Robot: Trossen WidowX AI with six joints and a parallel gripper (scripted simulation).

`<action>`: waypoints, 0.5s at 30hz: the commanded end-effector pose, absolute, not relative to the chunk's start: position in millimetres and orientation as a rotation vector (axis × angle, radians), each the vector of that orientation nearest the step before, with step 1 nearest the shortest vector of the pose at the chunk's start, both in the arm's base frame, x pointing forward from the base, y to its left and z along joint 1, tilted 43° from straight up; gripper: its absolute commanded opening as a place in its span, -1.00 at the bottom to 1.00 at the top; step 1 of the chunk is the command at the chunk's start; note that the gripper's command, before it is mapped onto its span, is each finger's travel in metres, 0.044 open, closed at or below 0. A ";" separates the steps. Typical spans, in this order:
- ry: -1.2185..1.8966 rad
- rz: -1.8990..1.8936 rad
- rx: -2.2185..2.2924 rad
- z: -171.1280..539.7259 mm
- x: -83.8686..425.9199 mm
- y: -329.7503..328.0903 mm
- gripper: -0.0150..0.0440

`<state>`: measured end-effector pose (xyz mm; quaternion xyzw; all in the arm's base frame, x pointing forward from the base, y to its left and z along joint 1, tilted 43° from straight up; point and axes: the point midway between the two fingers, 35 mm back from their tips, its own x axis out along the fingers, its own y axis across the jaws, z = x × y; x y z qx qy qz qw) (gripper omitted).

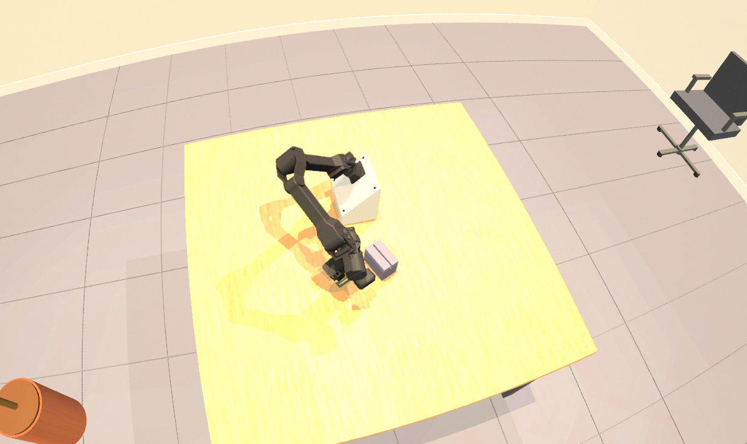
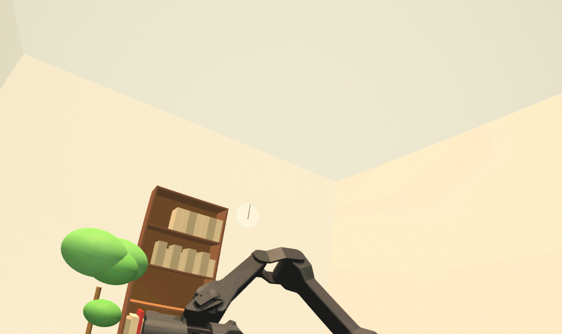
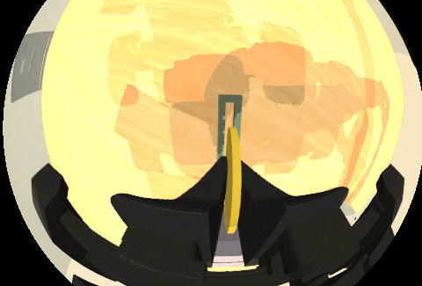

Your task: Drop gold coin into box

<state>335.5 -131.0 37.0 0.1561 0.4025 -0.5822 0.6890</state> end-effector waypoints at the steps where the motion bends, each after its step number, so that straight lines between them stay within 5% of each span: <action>1: 0.893 -1.301 0.357 45.4 337.8 -124.4 -0.49; 15: 0.894 -1.301 0.357 71.4 337.4 -100.4 -0.49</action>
